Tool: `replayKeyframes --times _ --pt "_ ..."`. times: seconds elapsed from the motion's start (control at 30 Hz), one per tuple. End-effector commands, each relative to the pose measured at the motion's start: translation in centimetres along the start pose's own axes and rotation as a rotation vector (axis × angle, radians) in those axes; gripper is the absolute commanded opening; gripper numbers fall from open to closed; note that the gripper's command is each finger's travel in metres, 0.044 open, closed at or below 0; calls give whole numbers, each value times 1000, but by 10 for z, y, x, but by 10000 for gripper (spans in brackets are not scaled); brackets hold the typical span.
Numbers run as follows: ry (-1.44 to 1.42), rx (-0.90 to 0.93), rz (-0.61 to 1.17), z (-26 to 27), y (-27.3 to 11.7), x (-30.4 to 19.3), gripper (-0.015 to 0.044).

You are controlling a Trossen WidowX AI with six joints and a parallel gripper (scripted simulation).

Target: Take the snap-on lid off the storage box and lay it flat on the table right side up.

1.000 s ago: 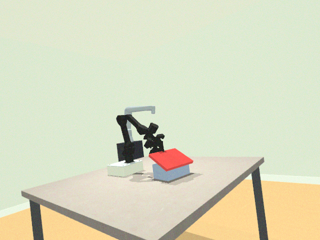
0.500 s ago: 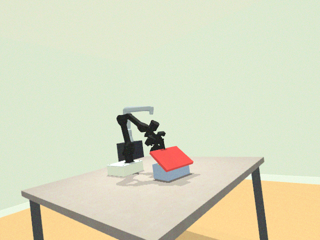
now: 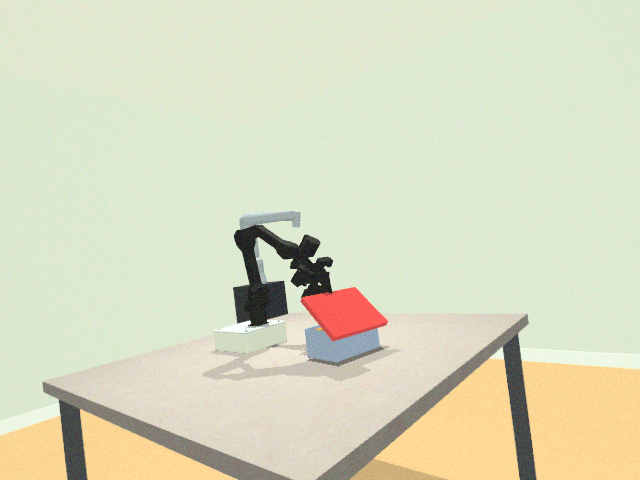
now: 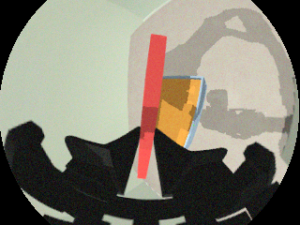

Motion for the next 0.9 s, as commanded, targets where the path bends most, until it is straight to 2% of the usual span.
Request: replayKeyframes --times 0.0,0.87 --pt "0 24 3 12 -6 0 0" --pt "0 24 3 41 -23 3 0"
Point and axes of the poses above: the point midway between the two fingers, 35 mm back from their tips, its own y axis out along the fingers, its own z axis across the jaws, x = y × z, the point moved 6 cm from there along -y, back along the fingers, and after that the axes turned 5 degrees about -y, right-handed, at the moved point
